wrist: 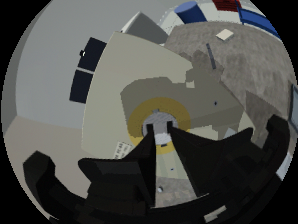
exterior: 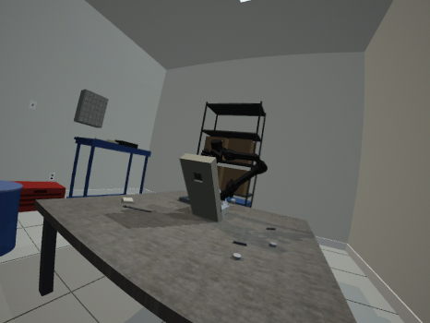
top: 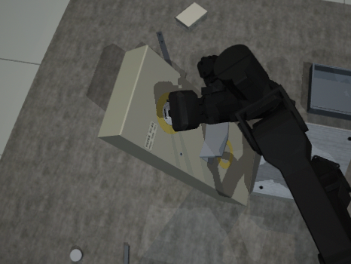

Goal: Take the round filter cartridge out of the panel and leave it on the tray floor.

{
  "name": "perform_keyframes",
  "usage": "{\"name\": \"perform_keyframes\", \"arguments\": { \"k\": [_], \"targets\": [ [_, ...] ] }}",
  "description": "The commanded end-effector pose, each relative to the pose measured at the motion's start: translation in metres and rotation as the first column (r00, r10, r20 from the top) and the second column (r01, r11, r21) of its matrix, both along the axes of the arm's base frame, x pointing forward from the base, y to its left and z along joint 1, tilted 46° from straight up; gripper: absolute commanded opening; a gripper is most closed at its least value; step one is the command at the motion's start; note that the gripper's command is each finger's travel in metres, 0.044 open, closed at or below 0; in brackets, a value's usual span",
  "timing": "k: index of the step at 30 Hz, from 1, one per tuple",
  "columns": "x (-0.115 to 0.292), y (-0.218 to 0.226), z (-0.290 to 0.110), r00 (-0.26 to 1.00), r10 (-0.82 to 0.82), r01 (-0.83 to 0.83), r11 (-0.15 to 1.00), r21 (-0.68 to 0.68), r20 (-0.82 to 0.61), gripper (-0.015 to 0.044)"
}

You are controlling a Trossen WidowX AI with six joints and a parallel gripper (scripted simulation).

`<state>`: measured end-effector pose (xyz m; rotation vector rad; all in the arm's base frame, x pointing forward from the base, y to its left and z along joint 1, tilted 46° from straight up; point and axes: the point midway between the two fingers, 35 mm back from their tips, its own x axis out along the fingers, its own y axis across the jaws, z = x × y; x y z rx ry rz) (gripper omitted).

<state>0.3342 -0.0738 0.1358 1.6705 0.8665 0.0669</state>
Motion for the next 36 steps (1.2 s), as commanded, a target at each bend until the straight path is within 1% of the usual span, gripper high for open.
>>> {"name": "perform_keyframes", "arguments": {
  "k": [1,36],
  "targets": [
    [0.0012,-0.0010,0.0007,1.000,-0.003,0.003,1.000,0.000,-0.002,0.0092],
    [0.0042,0.0022,-0.0019,1.000,-0.003,0.003,1.000,0.000,-0.001,0.0092]
  ]
}}
